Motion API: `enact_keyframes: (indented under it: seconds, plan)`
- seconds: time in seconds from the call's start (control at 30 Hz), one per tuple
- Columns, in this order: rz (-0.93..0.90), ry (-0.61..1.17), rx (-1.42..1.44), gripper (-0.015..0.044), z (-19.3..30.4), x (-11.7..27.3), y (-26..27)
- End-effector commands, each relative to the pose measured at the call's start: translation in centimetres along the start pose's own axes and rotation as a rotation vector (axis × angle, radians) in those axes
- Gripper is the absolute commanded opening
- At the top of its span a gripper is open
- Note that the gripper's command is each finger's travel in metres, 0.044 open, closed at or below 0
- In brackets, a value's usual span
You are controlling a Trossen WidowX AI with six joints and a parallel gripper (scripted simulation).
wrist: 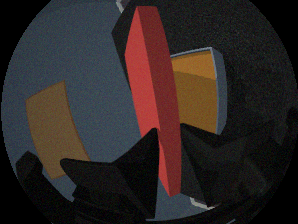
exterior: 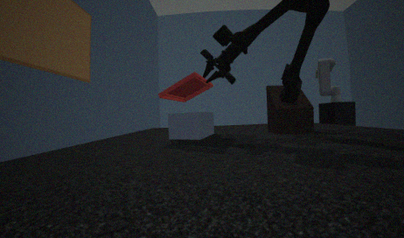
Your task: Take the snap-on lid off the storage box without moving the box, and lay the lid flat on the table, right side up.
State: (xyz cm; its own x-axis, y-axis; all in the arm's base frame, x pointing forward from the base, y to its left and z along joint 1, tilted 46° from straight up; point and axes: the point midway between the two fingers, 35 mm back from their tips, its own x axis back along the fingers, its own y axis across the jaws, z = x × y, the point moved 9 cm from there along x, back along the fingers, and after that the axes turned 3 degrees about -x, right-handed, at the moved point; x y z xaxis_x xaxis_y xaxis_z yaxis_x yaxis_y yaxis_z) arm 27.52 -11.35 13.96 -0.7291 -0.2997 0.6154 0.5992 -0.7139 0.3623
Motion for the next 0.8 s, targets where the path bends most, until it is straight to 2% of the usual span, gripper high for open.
enact_keyframes:
  seconds: [0.0,0.77]
  plan:
    - [-0.006,0.001,0.006,0.0,-1.0,0.0,-0.3]
    - [-0.007,-0.001,0.008,0.0,-5.6,0.2,-0.2]
